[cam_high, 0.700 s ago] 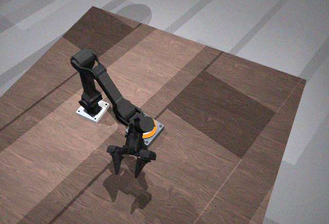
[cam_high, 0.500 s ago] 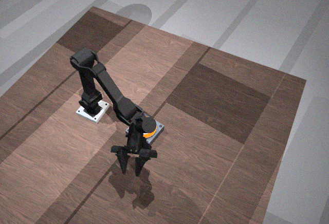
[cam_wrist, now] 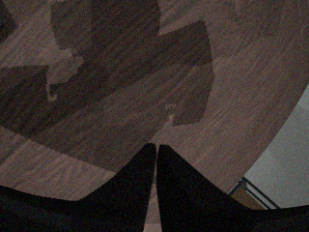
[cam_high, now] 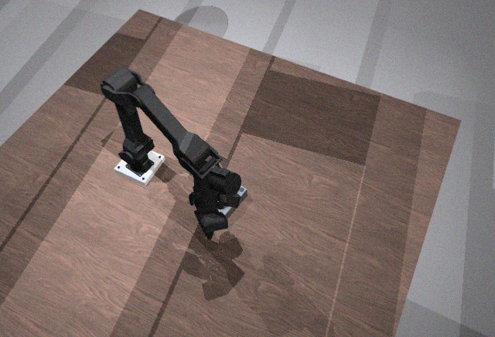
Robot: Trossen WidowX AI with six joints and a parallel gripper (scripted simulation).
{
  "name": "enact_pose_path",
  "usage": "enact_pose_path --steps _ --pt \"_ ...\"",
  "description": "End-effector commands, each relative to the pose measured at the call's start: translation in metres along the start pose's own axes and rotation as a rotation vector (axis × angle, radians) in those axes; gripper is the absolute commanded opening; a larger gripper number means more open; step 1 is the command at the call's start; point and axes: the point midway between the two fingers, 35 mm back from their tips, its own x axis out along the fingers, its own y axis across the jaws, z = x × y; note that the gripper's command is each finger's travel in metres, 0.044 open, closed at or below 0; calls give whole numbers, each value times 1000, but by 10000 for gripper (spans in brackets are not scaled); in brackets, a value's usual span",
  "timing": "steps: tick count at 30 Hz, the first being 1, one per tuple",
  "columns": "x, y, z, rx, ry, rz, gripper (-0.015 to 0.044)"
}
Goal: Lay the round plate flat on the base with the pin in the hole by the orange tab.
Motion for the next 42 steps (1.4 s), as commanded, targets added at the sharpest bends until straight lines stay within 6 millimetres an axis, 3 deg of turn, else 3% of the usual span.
enact_pose_path --steps 1,3,7,11,21,31,42 --pt "-37 51 10 426 -33 333 0" --pt "-55 70 10 579 8 458 0" --pt "-74 88 8 723 70 572 0" --pt "-80 94 7 764 92 603 0" --pt "-79 93 8 764 92 603 0" --pt "-42 117 14 764 92 603 0" --pt "-36 113 19 764 91 603 0"
